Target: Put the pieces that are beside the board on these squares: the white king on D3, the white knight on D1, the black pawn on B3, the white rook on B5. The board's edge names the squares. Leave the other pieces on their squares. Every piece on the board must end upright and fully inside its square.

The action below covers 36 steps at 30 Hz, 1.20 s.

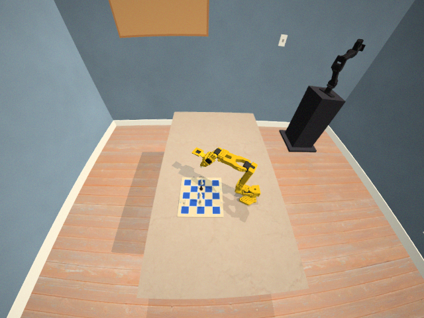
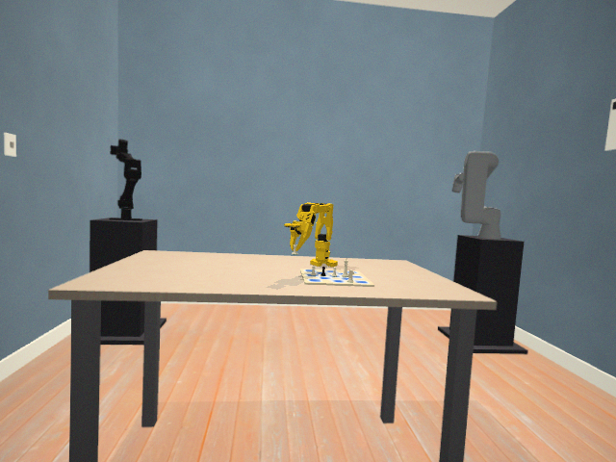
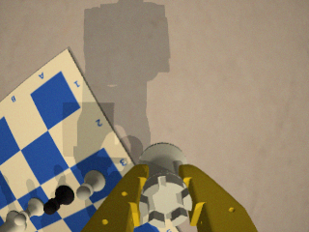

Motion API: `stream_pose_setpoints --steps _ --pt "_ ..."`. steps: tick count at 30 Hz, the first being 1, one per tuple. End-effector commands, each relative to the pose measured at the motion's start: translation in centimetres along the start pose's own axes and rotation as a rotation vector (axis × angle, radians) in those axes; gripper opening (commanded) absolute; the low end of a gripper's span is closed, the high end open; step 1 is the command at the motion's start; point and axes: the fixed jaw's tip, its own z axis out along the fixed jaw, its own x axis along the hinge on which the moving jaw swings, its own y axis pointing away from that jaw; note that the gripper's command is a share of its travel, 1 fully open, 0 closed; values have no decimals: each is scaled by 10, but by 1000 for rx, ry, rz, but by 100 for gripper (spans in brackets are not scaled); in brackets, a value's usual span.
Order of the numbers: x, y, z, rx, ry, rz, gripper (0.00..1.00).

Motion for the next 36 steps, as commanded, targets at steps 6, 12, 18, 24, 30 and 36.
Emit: stream_pose_setpoints --steps 6,12,18,24,30,36 --pt "-4 -2 -7 3 -20 0 0" --pt "3 2 -11 -4 -19 -12 0" --pt "37 16 -29 -40 -15 -73 0" --pt "79 34 -53 -106 -11 -186 0" --pt "96 42 -62 -143 -9 -251 0" --pt "101 44 -65 -156 -9 -272 0"
